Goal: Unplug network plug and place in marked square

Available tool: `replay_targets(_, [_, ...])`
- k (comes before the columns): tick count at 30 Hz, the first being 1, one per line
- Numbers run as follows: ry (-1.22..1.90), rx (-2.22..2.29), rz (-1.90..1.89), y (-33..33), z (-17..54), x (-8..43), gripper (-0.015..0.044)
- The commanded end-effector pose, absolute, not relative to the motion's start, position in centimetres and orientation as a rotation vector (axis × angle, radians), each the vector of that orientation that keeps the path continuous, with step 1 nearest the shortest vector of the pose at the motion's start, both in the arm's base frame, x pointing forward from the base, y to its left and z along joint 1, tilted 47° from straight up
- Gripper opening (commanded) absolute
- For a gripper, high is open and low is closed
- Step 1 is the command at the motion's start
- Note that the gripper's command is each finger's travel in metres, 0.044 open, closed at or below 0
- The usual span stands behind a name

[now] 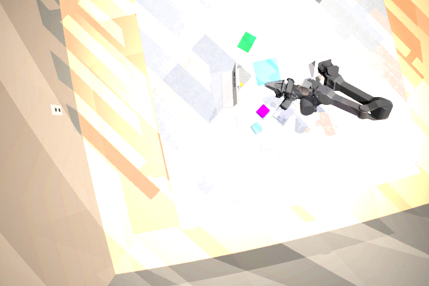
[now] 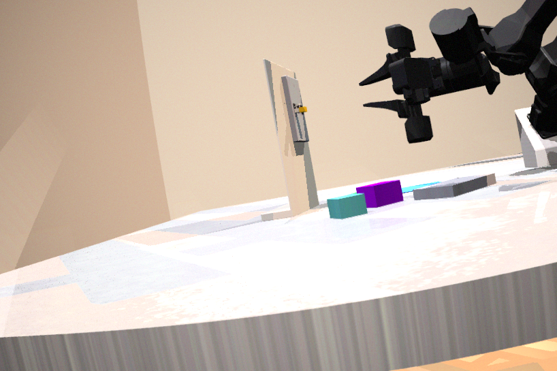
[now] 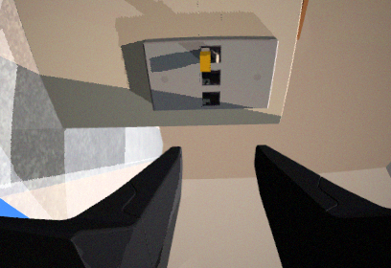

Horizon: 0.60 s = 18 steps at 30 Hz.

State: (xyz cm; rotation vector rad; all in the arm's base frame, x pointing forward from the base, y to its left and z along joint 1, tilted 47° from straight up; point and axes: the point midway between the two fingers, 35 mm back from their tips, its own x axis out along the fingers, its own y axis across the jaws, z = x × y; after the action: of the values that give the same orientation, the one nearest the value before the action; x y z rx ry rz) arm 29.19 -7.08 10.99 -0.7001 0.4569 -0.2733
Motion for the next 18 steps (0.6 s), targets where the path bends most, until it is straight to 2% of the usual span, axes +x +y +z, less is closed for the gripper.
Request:
replay_targets(1, [0.46,-0.707,-0.271,-7.3,10.9,30.2,0.0156])
replay_targets(18, [0.458,-0.707,-0.272,-8.3,10.1,34.2,0.0156])
